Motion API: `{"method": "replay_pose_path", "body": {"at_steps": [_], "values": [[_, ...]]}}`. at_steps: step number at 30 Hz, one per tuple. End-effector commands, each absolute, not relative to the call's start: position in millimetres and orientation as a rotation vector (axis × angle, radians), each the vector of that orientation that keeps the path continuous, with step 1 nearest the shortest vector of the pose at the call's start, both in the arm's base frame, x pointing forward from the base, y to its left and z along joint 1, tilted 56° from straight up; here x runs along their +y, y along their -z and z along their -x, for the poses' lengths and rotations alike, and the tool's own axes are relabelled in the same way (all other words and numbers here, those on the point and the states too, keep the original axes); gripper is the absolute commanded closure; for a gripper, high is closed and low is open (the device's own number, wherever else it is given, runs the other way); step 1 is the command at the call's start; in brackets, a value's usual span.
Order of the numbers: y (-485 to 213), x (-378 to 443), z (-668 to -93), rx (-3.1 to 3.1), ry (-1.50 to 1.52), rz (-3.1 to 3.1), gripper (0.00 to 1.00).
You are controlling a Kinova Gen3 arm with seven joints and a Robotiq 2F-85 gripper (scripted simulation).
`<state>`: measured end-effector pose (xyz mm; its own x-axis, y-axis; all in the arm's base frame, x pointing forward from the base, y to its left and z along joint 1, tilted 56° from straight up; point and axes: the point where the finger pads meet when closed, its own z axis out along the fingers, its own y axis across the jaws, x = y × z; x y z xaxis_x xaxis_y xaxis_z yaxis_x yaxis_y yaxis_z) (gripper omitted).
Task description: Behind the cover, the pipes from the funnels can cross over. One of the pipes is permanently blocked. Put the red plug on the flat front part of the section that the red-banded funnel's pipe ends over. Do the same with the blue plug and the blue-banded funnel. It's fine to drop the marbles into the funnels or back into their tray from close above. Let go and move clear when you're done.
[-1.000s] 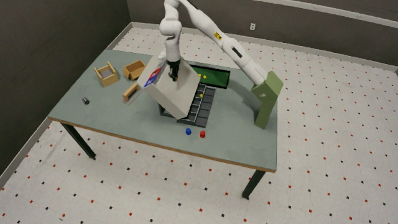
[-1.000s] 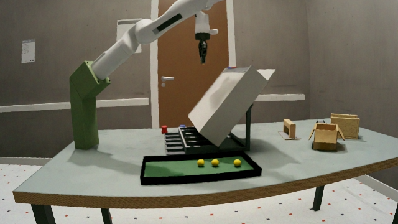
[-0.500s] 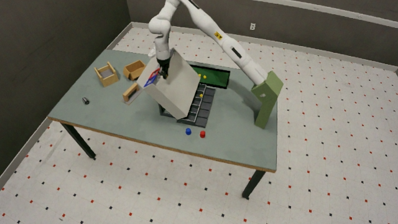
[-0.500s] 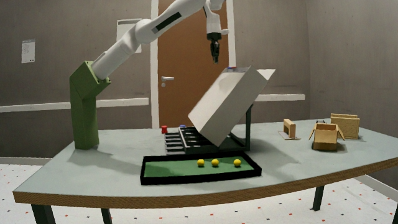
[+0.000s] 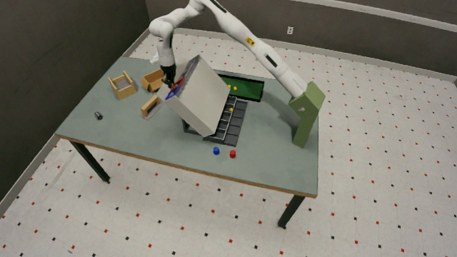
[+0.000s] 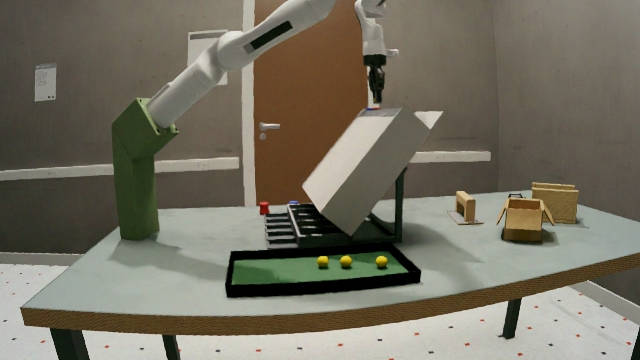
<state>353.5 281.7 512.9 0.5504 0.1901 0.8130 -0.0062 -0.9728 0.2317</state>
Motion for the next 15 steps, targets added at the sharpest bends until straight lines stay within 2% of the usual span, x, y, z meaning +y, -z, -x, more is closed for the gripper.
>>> {"method": "replay_pose_path", "body": {"at_steps": [1,11,12,15], "values": [[-515,283,-355,0.154,-1.392,-2.577,1.0],[-515,283,-355,0.154,-1.392,-2.577,1.0],[-498,279,-379,0.154,-1.393,-2.577,1.0],[-498,279,-379,0.154,-1.393,-2.577,1.0]]}}
